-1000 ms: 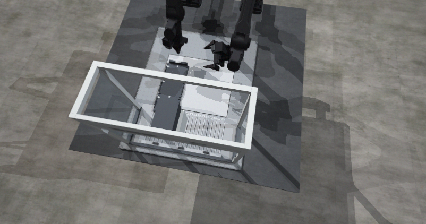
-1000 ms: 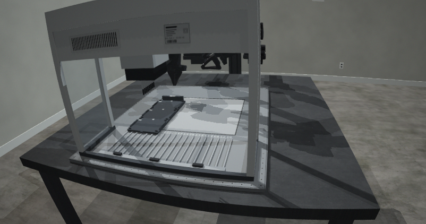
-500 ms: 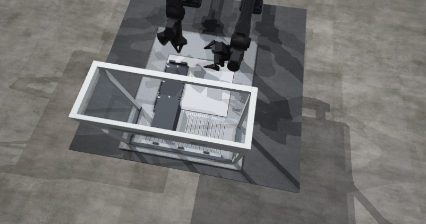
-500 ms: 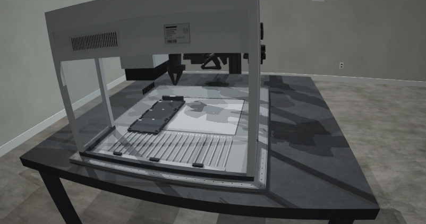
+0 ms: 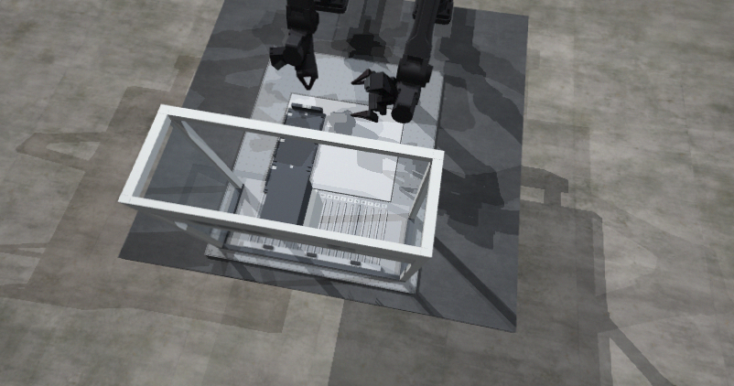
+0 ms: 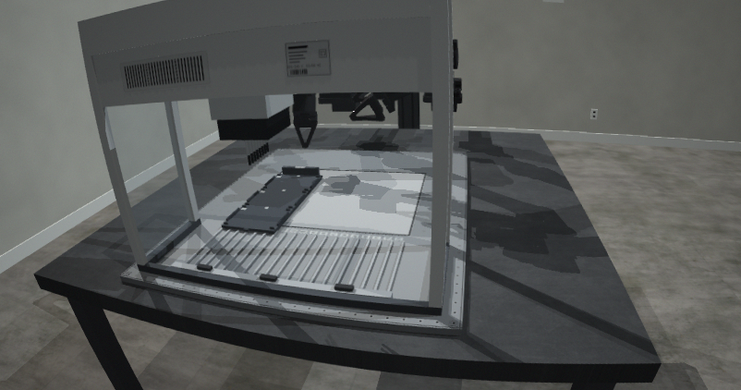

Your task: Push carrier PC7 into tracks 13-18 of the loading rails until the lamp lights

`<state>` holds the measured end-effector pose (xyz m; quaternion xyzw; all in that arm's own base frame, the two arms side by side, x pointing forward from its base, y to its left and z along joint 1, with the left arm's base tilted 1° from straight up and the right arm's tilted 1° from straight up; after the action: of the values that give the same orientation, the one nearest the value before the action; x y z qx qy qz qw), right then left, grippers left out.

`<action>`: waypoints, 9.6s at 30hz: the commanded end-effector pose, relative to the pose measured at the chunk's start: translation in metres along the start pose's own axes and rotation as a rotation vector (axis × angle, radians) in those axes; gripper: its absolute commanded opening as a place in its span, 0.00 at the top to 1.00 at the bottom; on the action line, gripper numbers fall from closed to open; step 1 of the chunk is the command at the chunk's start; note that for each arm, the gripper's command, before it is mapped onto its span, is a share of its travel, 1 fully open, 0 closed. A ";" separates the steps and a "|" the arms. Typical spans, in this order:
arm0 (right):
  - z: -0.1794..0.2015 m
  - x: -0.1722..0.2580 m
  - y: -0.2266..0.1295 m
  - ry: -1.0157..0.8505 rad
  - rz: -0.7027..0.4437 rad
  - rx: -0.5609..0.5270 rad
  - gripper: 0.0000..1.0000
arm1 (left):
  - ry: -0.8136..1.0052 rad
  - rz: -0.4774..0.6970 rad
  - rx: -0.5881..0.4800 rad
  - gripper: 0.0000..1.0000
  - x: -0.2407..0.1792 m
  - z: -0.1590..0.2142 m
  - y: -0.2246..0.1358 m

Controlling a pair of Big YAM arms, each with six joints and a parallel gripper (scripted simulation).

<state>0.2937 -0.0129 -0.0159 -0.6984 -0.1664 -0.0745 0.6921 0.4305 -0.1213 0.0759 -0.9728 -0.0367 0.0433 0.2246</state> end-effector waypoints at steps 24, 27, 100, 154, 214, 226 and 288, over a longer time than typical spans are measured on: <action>-0.003 -0.002 0.008 0.342 -0.018 -0.026 1.00 | 0.040 0.007 -0.018 0.00 0.014 -0.009 0.001; -0.003 -0.009 0.020 0.344 -0.015 -0.025 1.00 | 0.046 0.034 -0.027 0.00 0.008 -0.008 0.000; -0.008 0.049 0.091 0.343 -0.013 -0.020 1.00 | 0.009 -0.011 -0.006 0.00 0.014 -0.004 0.002; -0.014 0.099 0.109 0.343 -0.008 -0.021 1.00 | 0.021 -0.020 -0.008 0.00 0.026 -0.005 0.003; -0.024 0.173 0.135 0.343 -0.010 -0.021 1.00 | -0.098 -0.254 -0.032 0.00 0.073 -0.021 -0.003; -0.026 0.188 0.140 0.343 -0.015 -0.021 1.00 | -0.115 -0.289 -0.038 0.00 0.079 -0.024 -0.004; -0.030 0.185 0.059 0.322 -0.045 -0.023 0.35 | -0.134 -0.341 -0.050 0.00 0.082 -0.032 -0.010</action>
<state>0.4711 -0.0170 -0.0546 -0.6902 -0.0160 -0.1648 0.7044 0.5063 -0.1167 0.0943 -0.9510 -0.2154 0.0821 0.2063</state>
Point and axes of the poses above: on each arm, the point where the finger pads meet when closed, its own y axis out along the fingers, its own x axis across the jaws, z = x × y, the point moved 7 cm from there along -y, back along the fingers, and after that the axes turned 12 degrees about y, right-handed, at the moved point
